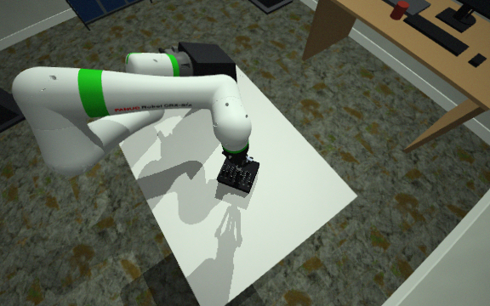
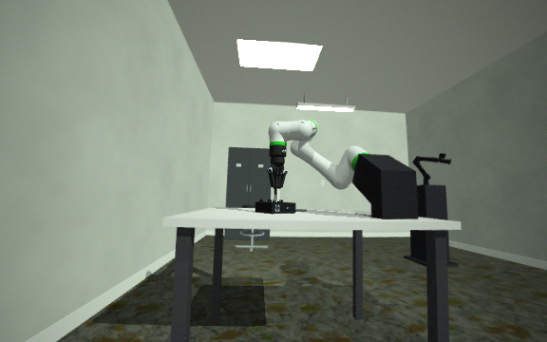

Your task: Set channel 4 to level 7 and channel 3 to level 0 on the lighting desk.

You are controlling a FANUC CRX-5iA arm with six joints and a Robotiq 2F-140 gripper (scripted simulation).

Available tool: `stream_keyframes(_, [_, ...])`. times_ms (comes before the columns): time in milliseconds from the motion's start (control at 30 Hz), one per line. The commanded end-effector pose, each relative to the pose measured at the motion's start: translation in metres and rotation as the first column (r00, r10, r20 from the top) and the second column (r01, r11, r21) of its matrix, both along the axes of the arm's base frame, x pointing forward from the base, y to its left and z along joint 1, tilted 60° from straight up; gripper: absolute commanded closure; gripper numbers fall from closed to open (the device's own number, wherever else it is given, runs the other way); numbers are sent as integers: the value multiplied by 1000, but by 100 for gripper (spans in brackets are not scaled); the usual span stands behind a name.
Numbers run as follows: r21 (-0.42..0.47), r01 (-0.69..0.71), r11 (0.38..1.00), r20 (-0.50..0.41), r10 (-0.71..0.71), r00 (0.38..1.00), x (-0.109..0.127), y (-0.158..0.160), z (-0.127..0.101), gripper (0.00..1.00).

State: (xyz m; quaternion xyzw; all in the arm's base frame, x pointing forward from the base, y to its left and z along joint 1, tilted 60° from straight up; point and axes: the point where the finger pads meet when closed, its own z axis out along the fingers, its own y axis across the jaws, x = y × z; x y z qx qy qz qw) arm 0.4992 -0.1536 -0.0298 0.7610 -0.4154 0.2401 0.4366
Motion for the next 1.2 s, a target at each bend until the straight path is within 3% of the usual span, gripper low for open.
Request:
stream_keyframes(0, [0, 0, 1000, 0, 0, 1000, 0, 1, 0, 100])
stream_keyframes(633, [0, 0, 1000, 0, 0, 1000, -3, 4, -4, 100])
stream_keyframes(1167, [0, 0, 1000, 0, 0, 1000, -3, 34, 14, 100])
